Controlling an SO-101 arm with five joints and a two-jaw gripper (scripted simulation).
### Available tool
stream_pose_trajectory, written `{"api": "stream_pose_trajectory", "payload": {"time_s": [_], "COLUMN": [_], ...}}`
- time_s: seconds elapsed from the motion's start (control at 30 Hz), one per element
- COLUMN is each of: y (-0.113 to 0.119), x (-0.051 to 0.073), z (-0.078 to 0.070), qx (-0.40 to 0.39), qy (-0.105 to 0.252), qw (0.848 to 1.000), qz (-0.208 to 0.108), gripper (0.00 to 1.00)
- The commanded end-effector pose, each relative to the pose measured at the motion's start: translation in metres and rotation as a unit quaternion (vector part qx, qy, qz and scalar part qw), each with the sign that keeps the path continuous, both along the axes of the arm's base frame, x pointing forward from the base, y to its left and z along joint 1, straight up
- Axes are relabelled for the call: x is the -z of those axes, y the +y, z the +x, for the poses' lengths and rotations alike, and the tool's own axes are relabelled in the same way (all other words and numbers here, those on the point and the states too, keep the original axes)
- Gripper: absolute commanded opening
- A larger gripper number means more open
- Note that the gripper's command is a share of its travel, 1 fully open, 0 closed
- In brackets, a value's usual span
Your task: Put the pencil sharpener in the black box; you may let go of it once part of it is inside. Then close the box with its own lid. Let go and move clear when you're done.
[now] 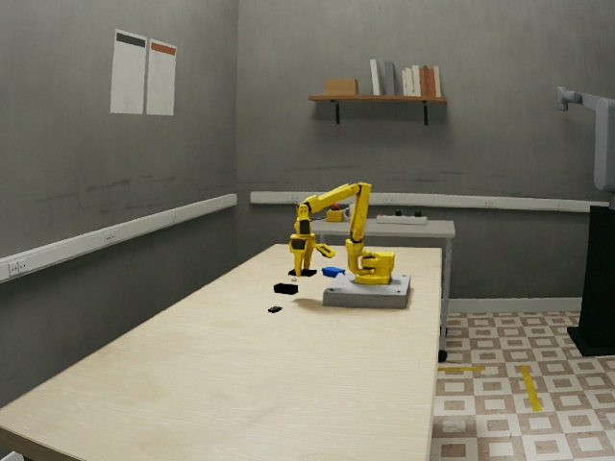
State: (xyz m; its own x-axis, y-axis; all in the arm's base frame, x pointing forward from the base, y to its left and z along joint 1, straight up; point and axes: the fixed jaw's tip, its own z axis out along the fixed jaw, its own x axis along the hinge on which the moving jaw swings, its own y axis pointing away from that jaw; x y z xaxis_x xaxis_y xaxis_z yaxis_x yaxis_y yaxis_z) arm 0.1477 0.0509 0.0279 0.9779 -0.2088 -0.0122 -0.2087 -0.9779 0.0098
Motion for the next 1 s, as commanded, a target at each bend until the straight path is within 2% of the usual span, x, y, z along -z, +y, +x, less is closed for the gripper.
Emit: {"api": "stream_pose_trajectory", "payload": {"time_s": [0.0, 0.97], "y": [0.0007, 0.0004], "x": [-0.0032, -0.0056], "z": [0.0009, 0.0026], "qx": [0.000, 0.000], "qy": [-0.006, -0.006], "qw": [1.000, 1.000], "qz": [0.003, 0.003], "gripper": [0.21, 0.21]}}
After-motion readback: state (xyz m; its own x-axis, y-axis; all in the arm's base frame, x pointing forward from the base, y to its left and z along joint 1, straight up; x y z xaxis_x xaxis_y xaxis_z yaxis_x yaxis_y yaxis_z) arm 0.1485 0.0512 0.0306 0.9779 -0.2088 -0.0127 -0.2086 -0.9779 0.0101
